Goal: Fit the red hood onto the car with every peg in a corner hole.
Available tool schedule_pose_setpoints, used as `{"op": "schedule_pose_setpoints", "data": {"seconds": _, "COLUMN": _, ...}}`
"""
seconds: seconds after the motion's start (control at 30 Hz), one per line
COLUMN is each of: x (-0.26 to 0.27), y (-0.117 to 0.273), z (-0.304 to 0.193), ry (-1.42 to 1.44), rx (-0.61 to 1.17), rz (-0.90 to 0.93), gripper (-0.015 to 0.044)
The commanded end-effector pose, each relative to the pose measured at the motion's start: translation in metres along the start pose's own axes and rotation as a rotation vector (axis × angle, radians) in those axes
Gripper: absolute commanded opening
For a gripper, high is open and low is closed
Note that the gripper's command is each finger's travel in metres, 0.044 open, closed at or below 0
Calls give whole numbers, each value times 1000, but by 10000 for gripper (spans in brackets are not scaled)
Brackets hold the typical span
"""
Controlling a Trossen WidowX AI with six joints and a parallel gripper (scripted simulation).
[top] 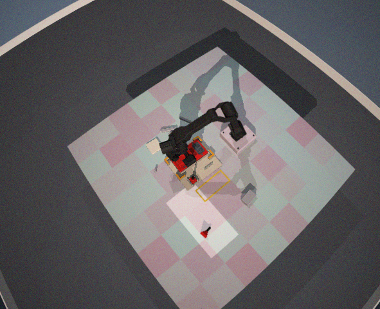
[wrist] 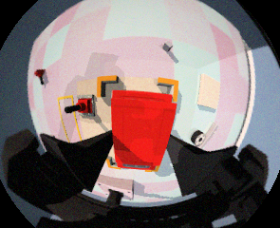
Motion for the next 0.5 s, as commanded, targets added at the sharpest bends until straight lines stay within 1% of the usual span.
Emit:
{"op": "schedule_pose_setpoints", "data": {"seconds": 0.0, "x": 0, "y": -1, "z": 0, "ry": 1, "rx": 1, "rz": 3, "gripper": 0}}
{"op": "schedule_pose_setpoints", "data": {"seconds": 0.47, "x": 0, "y": -4, "z": 0, "ry": 1, "rx": 1, "rz": 3, "gripper": 0}}
Point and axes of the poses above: the point midway between the two fingers, 35 mm back from their tips, its own y axis back along the fingers, its own x axis across the jaws, z = x × y, the point moved 8 cm from there along y, back along the fingers, and after that the axes turned 12 degrees about -y, right-handed, at the moved point
